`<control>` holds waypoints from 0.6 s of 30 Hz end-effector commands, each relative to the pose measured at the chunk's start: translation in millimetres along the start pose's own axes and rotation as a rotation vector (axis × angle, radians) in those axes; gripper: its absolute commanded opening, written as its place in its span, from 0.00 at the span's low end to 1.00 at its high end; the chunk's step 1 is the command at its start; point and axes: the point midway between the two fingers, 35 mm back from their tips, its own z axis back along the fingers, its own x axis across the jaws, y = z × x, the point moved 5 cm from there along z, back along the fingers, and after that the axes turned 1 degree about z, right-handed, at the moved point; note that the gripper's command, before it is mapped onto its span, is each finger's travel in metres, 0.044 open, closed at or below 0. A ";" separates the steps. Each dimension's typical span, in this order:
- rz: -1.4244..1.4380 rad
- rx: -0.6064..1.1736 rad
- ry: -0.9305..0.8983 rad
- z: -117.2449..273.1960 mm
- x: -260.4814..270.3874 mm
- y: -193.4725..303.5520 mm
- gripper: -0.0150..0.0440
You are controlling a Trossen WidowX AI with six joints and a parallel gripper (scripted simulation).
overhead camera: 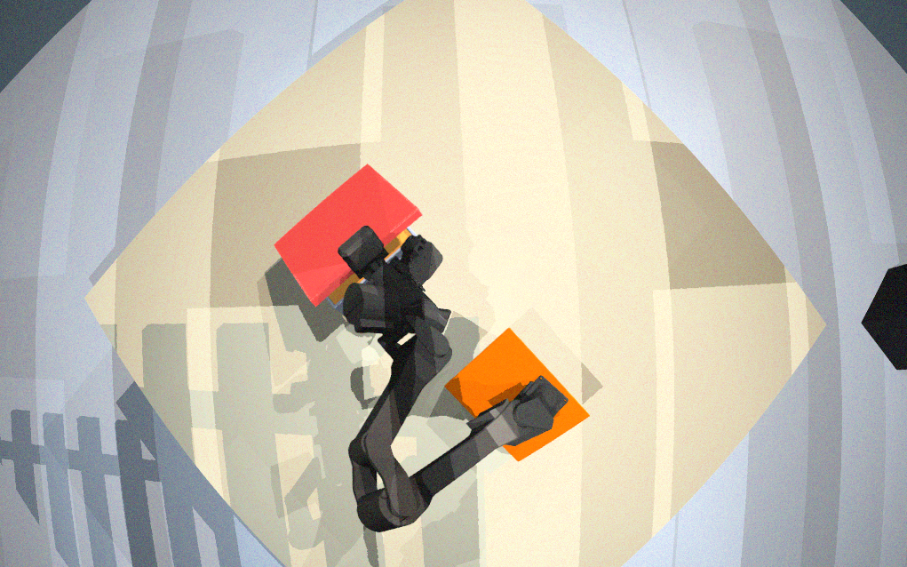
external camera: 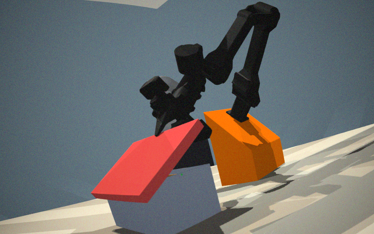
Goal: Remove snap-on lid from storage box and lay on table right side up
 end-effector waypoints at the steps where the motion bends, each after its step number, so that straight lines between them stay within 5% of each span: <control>1: 0.010 0.001 -0.014 1.3 10.6 0.9 0.25; 18: 0.011 0.000 -0.014 12.5 30.4 0.8 0.25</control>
